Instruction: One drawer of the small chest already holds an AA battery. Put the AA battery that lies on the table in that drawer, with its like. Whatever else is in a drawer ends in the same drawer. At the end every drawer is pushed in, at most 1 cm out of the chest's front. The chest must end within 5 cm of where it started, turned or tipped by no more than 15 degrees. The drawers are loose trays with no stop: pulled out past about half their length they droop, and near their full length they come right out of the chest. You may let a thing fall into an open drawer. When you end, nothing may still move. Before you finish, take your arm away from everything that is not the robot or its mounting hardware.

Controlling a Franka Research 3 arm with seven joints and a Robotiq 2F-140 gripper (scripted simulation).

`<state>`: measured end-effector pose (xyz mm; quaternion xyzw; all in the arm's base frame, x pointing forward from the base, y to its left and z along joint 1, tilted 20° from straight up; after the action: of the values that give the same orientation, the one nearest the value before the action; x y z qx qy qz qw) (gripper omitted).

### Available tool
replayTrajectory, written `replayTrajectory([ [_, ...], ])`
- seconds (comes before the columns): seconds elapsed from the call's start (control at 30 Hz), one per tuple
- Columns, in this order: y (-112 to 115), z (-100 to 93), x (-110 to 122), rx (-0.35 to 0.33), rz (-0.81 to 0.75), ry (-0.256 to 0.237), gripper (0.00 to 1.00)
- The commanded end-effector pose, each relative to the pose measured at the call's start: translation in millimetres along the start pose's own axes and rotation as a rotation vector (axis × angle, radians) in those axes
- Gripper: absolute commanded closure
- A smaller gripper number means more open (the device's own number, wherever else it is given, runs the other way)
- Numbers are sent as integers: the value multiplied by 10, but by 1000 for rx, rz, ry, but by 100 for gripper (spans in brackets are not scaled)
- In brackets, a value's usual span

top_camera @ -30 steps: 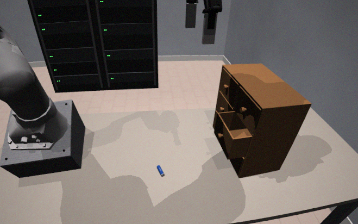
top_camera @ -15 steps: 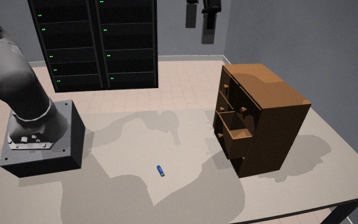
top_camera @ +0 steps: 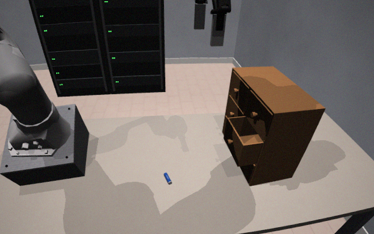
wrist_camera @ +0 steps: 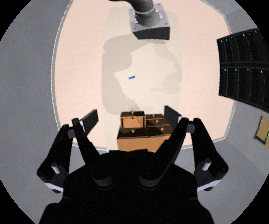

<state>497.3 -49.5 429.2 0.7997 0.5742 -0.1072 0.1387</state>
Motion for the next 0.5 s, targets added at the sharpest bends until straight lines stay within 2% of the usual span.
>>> replayTrajectory([
  [0.0, 0, 1, 0, 0, -1, 0, 0],
  [0.47, -24, 99, -4, 0, -42, 0, 0],
])
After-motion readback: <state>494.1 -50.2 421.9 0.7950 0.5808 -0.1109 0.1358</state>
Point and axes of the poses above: the point where the finger pads meet when closed, its own z axis out along the fingers, its own x axis across the jaws, y = z × x, the point moved 3 cm from there along -z, back along the fingers, and after that the axes turned 12 degrees about z, right-handed, at the moved point
